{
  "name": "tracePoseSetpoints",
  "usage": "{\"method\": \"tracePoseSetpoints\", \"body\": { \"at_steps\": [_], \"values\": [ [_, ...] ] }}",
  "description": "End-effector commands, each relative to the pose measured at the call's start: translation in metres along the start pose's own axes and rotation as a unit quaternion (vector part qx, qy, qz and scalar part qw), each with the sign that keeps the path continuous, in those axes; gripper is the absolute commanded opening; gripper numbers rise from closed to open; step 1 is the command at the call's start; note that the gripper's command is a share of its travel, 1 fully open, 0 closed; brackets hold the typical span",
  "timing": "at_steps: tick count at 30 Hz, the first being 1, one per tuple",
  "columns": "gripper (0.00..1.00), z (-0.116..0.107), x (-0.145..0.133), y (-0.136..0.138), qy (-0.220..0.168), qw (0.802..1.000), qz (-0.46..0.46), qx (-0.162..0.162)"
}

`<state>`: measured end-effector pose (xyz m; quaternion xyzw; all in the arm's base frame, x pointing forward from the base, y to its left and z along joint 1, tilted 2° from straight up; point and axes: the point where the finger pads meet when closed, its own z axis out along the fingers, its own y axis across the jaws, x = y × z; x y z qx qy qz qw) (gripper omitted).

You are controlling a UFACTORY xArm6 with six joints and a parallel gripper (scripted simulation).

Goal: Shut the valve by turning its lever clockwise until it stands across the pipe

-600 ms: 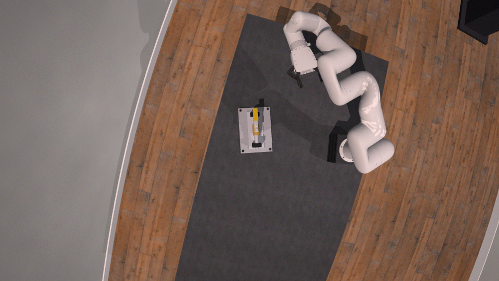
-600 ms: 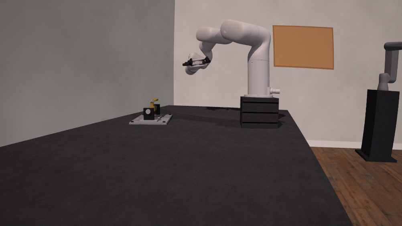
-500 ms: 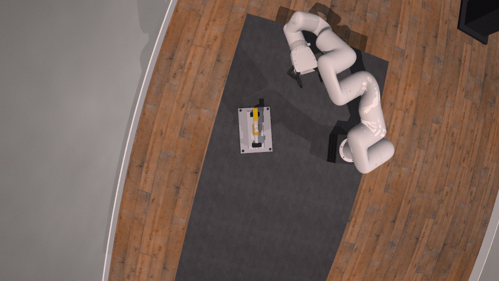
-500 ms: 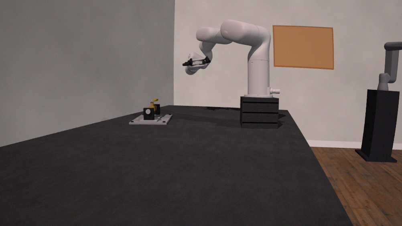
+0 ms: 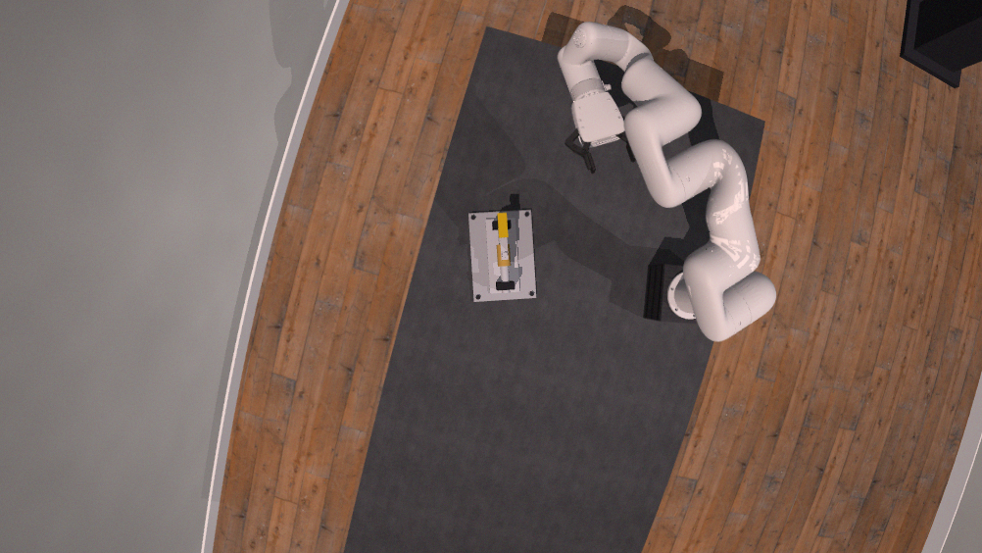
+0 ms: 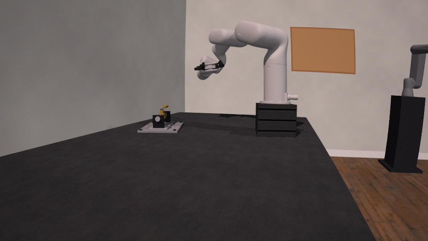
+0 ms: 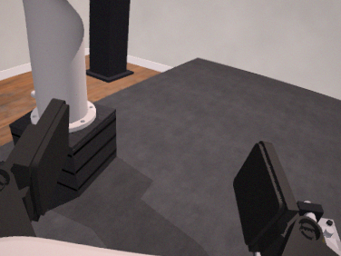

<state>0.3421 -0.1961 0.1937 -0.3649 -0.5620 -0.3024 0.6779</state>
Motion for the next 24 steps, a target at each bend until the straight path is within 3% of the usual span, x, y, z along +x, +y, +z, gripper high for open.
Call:
{"method": "tracePoseSetpoints", "body": {
  "at_steps": [1,10,16,20,24],
  "values": [
    [1.0,0.0,0.001,0.0,-0.002,1.0,-0.001,0.0],
    [1.0,0.0,0.001,0.0,-0.003,1.0,-0.001,0.0],
    [1.0,0.0,0.0,0.007,-0.024,1.0,0.001,-0.005],
    [1.0,0.001,-0.004,0.027,-0.088,0.996,0.002,-0.016],
    [1.0,0.005,-0.011,0.056,-0.184,0.982,0.005,-0.033]
  ]
}}
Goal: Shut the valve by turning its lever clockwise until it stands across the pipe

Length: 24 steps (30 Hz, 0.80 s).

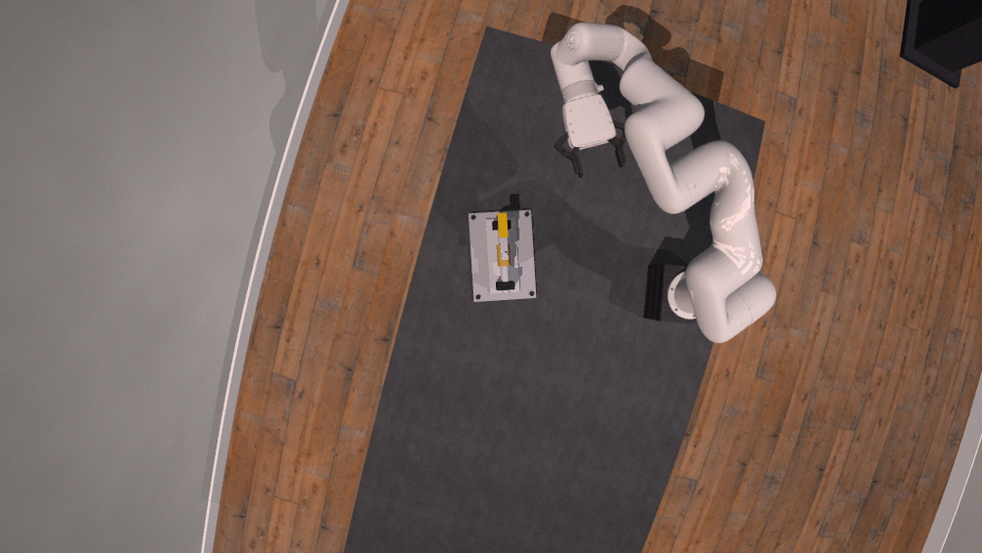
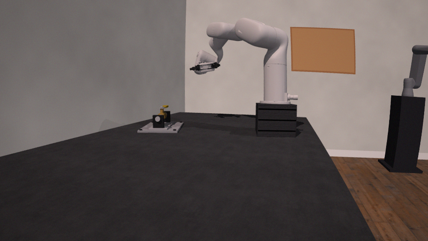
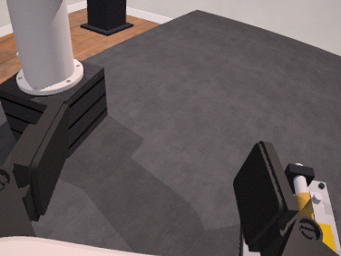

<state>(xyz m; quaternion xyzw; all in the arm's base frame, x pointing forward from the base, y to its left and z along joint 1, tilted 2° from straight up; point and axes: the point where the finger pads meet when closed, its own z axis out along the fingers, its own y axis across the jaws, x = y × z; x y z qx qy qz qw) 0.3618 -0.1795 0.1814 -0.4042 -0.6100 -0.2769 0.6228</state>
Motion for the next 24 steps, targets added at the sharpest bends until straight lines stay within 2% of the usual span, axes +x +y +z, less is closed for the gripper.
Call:
{"method": "tracePoseSetpoints", "body": {
  "at_steps": [1,4,7,9,13,17,21,24],
  "values": [
    [1.0,0.006,-0.003,0.037,-0.129,0.991,0.0,-0.02],
    [1.0,0.013,-0.009,0.066,-0.224,0.974,0.003,-0.037],
    [1.0,0.019,-0.015,0.097,-0.323,0.945,0.006,-0.056],
    [1.0,0.019,-0.015,0.097,-0.323,0.945,0.006,-0.056],
    [1.0,0.027,-0.022,0.138,-0.449,0.89,0.01,-0.078],
    [1.0,0.034,-0.03,0.175,-0.555,0.826,0.014,-0.097],
    [1.0,0.04,-0.035,0.205,-0.633,0.766,0.015,-0.112],
    [1.0,0.042,-0.038,0.217,-0.666,0.737,0.018,-0.117]
  ]
}}
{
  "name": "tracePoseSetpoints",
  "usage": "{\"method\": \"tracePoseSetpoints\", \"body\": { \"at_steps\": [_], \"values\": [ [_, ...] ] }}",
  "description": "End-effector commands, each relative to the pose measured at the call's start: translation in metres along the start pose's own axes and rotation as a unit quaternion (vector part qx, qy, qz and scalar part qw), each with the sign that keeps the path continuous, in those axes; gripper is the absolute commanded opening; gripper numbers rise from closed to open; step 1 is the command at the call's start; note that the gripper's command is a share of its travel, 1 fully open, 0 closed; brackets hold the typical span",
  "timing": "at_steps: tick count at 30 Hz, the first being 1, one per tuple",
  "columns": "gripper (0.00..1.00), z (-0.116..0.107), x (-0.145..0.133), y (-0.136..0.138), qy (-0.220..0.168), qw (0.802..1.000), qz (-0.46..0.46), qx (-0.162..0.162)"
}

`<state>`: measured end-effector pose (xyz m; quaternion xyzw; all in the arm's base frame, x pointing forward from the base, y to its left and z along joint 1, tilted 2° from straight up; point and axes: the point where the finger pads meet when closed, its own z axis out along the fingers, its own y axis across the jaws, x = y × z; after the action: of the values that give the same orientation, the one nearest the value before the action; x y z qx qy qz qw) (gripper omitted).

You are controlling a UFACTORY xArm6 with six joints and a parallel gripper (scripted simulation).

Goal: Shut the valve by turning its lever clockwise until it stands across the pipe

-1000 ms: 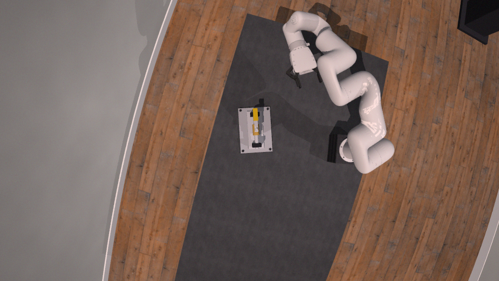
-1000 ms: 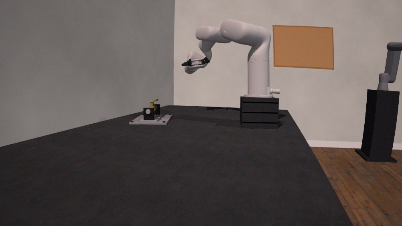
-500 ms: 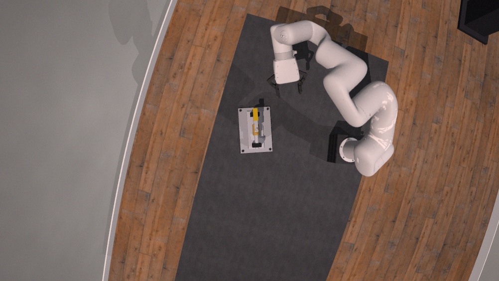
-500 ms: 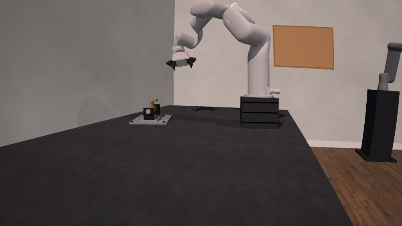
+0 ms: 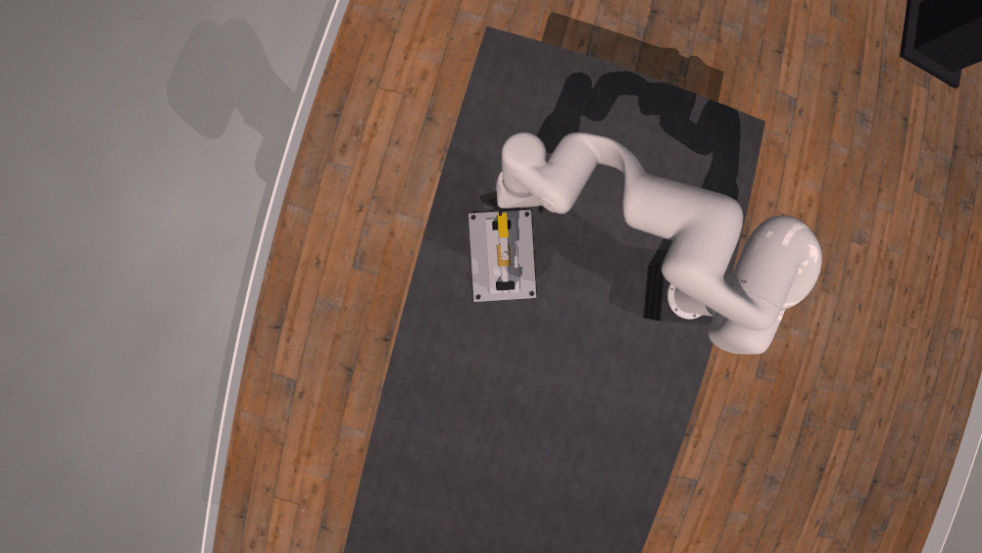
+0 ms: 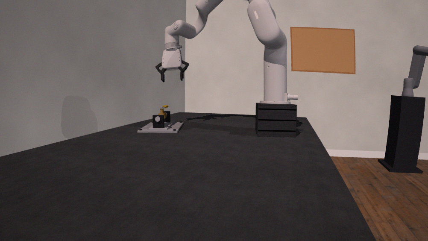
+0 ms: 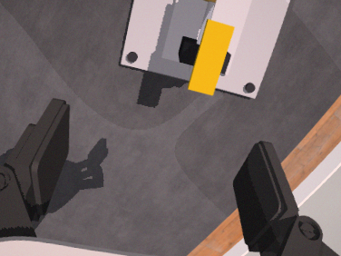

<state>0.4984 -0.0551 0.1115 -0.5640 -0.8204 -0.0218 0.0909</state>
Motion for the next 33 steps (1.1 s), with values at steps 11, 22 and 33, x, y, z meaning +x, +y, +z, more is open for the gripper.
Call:
{"method": "tracePoseSetpoints", "body": {
  "at_steps": [11,22,33],
  "values": [
    [1.0,0.009,0.012,0.033,-0.108,0.994,0.0,-0.031],
    [1.0,0.011,0.012,0.033,-0.108,0.994,0.0,-0.031],
    [1.0,0.018,0.01,0.033,-0.108,0.994,0.0,-0.03]
  ]
}}
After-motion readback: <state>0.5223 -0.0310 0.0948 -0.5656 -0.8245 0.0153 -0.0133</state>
